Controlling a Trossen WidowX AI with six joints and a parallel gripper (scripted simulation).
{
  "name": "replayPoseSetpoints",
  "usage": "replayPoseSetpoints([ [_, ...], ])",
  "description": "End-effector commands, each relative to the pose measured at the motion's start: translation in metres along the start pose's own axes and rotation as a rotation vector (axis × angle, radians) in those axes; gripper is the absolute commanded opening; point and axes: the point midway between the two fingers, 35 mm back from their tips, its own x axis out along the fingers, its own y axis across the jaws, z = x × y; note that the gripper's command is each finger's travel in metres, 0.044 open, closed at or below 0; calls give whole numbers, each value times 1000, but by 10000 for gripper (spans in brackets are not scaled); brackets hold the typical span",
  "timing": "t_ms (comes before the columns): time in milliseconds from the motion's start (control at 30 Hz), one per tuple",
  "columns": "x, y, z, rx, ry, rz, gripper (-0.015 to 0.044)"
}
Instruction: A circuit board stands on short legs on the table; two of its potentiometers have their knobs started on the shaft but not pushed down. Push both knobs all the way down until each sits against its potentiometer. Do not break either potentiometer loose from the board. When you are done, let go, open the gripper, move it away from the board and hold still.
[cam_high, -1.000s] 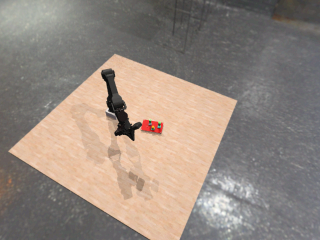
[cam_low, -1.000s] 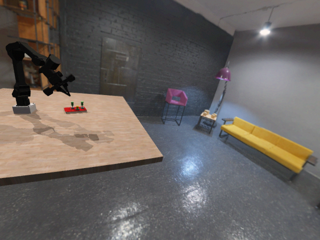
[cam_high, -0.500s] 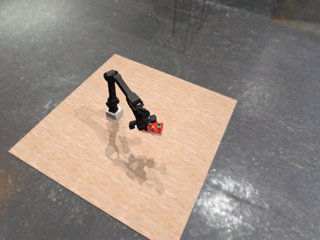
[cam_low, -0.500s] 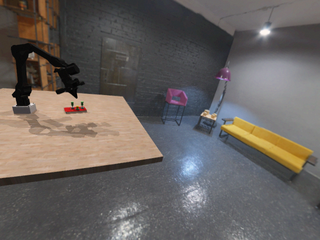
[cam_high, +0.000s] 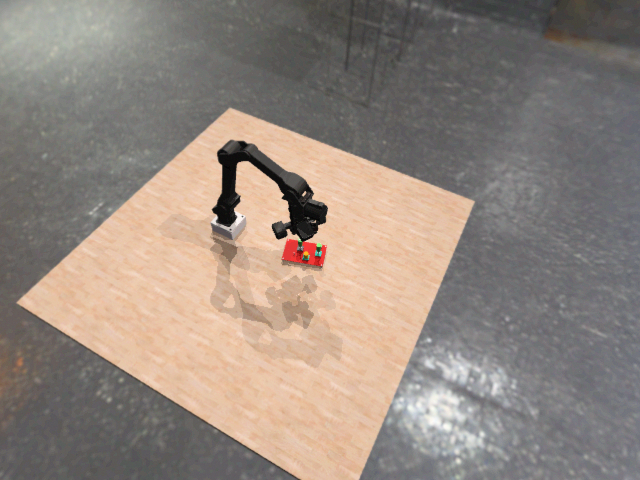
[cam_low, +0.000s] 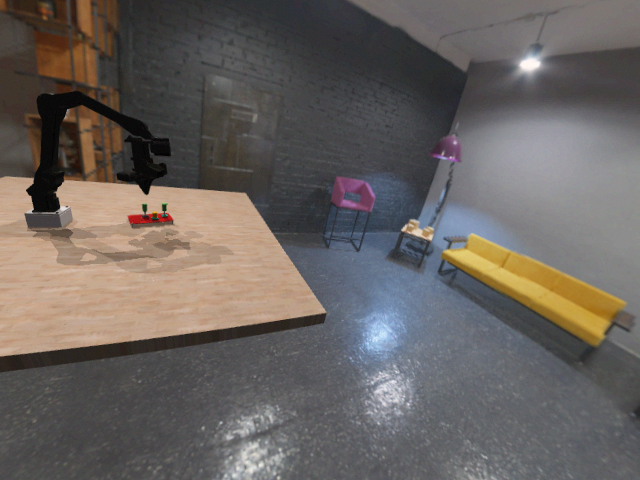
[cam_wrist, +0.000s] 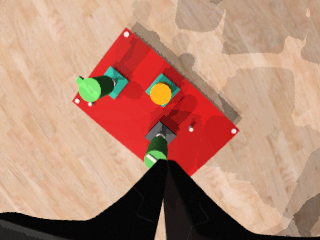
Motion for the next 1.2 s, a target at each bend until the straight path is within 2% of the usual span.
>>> replayPoseSetpoints([
  [0,0,10,-21,-82,46,-60,0],
  [167,0,10,-21,-82,46,-60,0],
  [300,20,8,-22,-82,46,-60,0],
  [1167,41,7,-23,-82,46,-60,0],
])
